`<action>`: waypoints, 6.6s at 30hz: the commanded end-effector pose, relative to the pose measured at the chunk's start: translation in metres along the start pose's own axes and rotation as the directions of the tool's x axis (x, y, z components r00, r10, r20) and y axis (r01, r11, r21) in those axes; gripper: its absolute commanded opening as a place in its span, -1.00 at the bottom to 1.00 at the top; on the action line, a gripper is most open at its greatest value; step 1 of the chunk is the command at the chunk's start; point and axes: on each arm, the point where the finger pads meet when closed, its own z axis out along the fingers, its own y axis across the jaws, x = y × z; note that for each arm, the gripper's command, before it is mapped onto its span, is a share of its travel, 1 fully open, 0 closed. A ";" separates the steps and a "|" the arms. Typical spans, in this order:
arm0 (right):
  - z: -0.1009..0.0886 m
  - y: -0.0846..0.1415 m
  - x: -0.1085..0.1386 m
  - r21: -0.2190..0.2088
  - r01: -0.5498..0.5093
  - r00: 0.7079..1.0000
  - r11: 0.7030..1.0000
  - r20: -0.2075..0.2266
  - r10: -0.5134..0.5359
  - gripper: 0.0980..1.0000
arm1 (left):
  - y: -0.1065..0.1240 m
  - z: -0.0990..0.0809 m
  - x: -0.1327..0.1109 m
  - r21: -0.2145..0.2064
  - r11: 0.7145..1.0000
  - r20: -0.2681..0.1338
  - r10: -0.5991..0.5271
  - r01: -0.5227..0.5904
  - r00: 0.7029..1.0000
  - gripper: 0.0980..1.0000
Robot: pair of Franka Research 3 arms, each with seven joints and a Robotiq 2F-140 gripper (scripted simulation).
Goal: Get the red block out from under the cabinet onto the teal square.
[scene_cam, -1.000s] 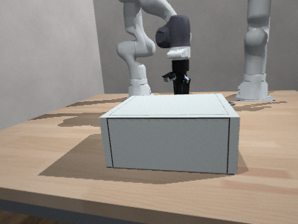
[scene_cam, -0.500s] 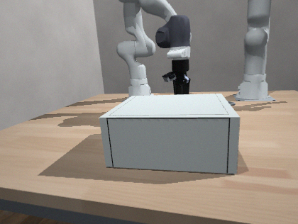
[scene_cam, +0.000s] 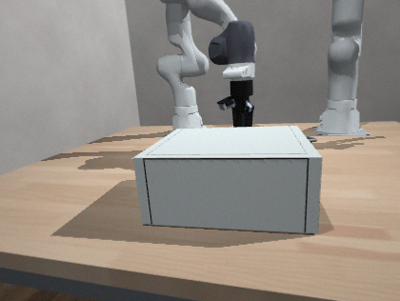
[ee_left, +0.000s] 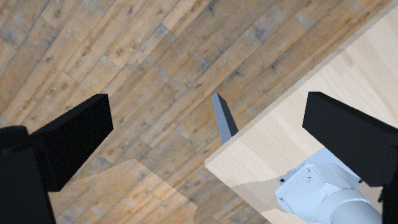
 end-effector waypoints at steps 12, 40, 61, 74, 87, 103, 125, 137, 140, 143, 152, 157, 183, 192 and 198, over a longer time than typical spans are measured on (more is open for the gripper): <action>-0.002 0.008 -0.001 0.007 -0.214 0.977 0.977 0.003 0.214 -1.00 | 0.000 0.000 0.000 0.000 1.000 0.000 0.000 0.000 1.000 1.00; -0.002 0.048 -0.003 0.004 -0.755 0.656 0.656 0.007 0.755 -1.00 | 0.000 0.000 0.000 0.000 1.000 0.000 0.000 0.000 1.000 1.00; -0.002 0.082 -0.005 0.000 -0.985 0.172 0.172 0.008 0.985 -1.00 | 0.000 0.000 0.000 0.000 1.000 0.000 0.000 0.000 1.000 1.00; -0.001 0.102 -0.006 -0.002 -0.990 -0.139 -0.139 0.008 0.990 -1.00 | 0.000 0.000 0.000 0.000 1.000 0.000 0.000 0.000 1.000 1.00; -0.001 0.116 -0.007 -0.004 -0.934 -0.356 -0.356 0.007 0.934 -1.00 | 0.000 0.000 0.000 0.000 1.000 0.000 0.000 0.000 1.000 1.00; -0.001 0.124 -0.007 -0.005 -0.881 -0.473 -0.473 0.006 0.881 -1.00 | 0.000 0.000 0.000 0.000 1.000 0.000 0.000 0.000 1.000 1.00; -0.001 0.125 -0.007 -0.005 -0.872 -0.490 -0.490 0.006 0.871 -1.00 | 0.000 0.000 0.000 0.000 1.000 0.000 0.000 0.000 1.000 1.00; -0.001 0.125 -0.007 -0.005 -0.872 -0.490 -0.490 0.006 0.871 -1.00 | 0.000 0.000 0.000 0.000 1.000 0.000 0.000 0.000 1.000 1.00; -0.001 0.125 -0.007 -0.005 -0.872 -0.490 -0.490 0.006 0.871 -1.00 | 0.000 0.000 0.000 0.000 1.000 0.000 0.000 0.000 1.000 1.00; -0.001 0.125 -0.007 -0.005 -0.872 -0.490 -0.490 0.006 0.871 -1.00 | 0.000 0.000 0.000 0.000 1.000 0.000 0.000 0.000 1.000 1.00; -0.001 0.125 -0.007 -0.005 -0.872 -0.490 -0.490 0.006 0.871 -1.00 | 0.000 0.000 0.000 0.000 1.000 0.000 0.000 0.000 1.000 1.00; -0.001 0.125 -0.007 -0.005 -0.872 -0.490 -0.490 0.006 0.871 -1.00 | 0.000 0.000 0.000 0.000 1.000 0.000 0.000 0.000 1.000 1.00; -0.001 0.125 -0.007 -0.005 -0.872 -0.490 -0.490 0.006 0.871 -1.00 | 0.000 0.000 0.000 0.000 1.000 0.000 0.000 0.000 1.000 1.00; -0.001 0.124 -0.006 -0.005 -0.871 -0.490 -0.490 0.006 0.871 -1.00 | 0.000 0.000 0.000 0.000 1.000 0.000 0.000 0.000 1.000 1.00; -0.001 0.122 -0.005 -0.005 -0.871 -0.491 -0.490 0.006 0.871 -1.00 | 0.000 0.000 0.000 0.000 1.000 0.000 0.000 0.000 1.000 1.00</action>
